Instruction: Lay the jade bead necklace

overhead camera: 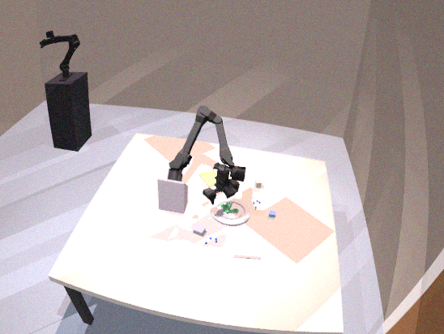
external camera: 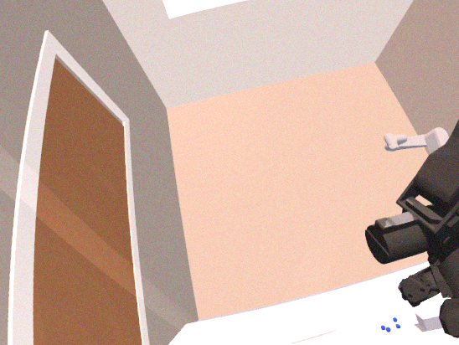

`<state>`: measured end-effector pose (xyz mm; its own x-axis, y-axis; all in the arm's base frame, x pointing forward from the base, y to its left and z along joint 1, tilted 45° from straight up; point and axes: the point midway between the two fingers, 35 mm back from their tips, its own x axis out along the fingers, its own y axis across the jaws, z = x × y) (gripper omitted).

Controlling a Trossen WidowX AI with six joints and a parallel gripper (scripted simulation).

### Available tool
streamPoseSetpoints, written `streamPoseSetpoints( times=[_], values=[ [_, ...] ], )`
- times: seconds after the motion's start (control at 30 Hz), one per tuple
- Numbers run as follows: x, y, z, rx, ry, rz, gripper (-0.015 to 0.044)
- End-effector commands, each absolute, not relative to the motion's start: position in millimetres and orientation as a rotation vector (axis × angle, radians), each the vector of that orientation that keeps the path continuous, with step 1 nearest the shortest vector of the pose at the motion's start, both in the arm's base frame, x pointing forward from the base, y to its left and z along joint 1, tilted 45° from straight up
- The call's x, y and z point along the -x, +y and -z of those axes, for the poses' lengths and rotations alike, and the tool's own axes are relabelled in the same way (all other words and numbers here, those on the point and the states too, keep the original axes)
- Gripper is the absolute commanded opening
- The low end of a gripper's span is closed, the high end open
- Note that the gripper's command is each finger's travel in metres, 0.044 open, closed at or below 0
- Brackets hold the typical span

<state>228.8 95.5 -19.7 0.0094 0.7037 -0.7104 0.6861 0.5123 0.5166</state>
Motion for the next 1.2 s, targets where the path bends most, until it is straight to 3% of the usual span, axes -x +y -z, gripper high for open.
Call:
streamPoseSetpoints(
  times=[0.0, 0.27, 0.67, 0.9, 1.17],
  values=[
    [-230, 95, 18, -1.179, 1.689, -0.026, 0.044],
    [-230, 95, 18, -1.179, 1.689, -0.026, 0.044],
    [-250, 93, 5, -0.38, 1.351, -0.801, 0.0125],
    [-263, 91, -5, 0.153, 1.002, -1.196, 0.012],
    [-264, 91, -6, 0.205, 0.963, -1.229, 0.012]
  ],
)
